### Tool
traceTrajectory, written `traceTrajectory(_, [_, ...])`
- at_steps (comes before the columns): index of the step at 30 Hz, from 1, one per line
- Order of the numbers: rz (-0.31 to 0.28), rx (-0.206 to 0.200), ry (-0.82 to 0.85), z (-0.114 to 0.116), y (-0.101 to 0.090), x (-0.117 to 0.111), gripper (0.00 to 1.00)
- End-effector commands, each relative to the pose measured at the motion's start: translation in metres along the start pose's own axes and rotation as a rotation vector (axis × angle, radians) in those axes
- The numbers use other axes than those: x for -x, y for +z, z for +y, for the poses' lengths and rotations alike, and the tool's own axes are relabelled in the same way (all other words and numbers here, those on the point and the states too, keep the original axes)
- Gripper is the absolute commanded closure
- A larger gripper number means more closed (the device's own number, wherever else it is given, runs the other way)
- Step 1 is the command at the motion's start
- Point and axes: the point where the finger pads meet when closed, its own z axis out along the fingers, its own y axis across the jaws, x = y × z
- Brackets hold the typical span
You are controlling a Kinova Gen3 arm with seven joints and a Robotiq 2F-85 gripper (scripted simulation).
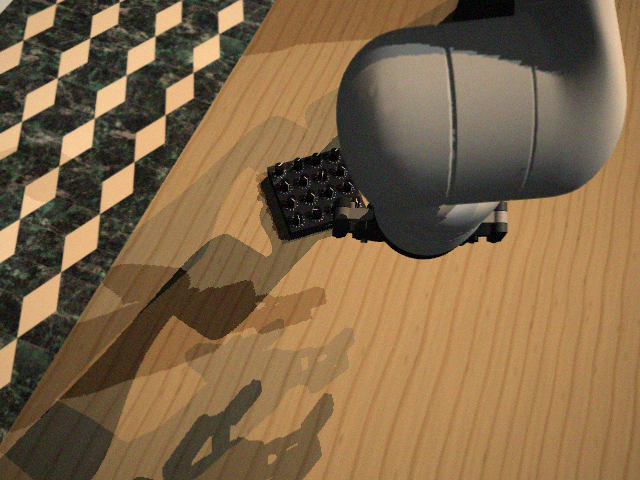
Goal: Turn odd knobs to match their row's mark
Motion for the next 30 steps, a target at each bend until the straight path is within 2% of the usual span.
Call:
traceTrajectory(1, [-0.001, -0.004, -0.008, -0.003, 0.002, -0.001, 0.00])
traceTrajectory(2, [-0.008, -0.028, -0.049, -0.013, 0.009, -0.002, 0.00])
traceTrajectory(11, [-0.008, -0.028, -0.049, -0.013, 0.009, -0.002, 0.00])
traceTrajectory(12, [-0.014, -0.051, -0.091, -0.023, 0.015, -0.003, 0.00])
traceTrajectory(18, [-0.014, -0.051, -0.091, -0.023, 0.015, -0.003, 0.00])
traceTrajectory(19, [-0.020, -0.074, -0.133, -0.032, 0.022, -0.005, 0.00])
traceTrajectory(28, [-0.020, -0.074, -0.133, -0.032, 0.022, -0.005, 0.00])
traceTrajectory(29, [-0.024, -0.096, -0.177, -0.041, 0.028, -0.006, 0.00])
traceTrajectory(30, [-0.024, -0.096, -0.177, -0.041, 0.028, -0.006, 0.00])
